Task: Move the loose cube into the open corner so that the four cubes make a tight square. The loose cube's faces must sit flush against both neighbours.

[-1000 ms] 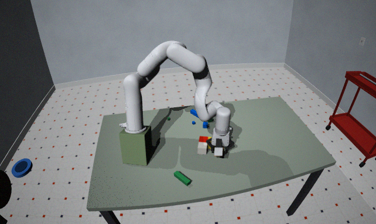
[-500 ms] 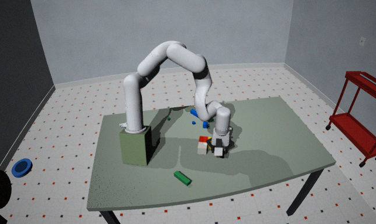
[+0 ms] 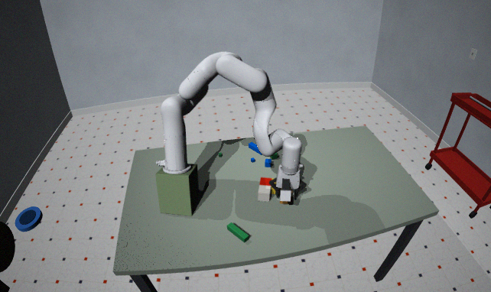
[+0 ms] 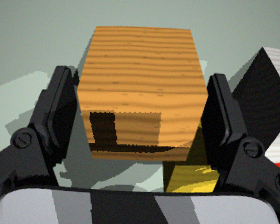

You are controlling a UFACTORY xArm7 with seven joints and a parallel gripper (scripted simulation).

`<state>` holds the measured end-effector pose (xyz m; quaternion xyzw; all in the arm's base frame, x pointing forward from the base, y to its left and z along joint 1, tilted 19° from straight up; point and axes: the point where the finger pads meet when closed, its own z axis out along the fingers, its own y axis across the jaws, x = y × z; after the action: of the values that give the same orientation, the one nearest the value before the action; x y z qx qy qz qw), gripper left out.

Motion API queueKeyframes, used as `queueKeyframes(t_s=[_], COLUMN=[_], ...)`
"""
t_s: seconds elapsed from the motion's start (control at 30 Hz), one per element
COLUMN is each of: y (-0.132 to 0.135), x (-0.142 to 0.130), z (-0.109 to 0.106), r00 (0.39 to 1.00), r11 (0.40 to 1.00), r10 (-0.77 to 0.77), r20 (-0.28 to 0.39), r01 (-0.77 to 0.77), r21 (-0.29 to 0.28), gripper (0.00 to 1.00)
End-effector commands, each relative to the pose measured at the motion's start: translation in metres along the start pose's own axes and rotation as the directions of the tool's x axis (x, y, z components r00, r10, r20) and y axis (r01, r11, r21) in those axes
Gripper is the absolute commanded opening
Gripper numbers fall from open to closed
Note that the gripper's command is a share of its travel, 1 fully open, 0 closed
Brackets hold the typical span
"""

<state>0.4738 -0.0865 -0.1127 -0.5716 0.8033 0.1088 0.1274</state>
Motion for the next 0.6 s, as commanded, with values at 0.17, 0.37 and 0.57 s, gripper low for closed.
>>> queueKeyframes(t_s=[0.17, 0.37, 0.57], y=[-0.002, -0.002, -0.002], x=[0.000, 0.000, 0.000], z=[-0.022, -0.040, -0.053], r00=[1.000, 1.000, 1.000], r11=[1.000, 1.000, 1.000], r10=[0.000, 0.000, 0.000], r20=[-0.001, -0.001, -0.001], r01=[0.000, 0.000, 0.000], r21=[0.004, 0.004, 0.004], gripper=[0.83, 0.83, 0.83])
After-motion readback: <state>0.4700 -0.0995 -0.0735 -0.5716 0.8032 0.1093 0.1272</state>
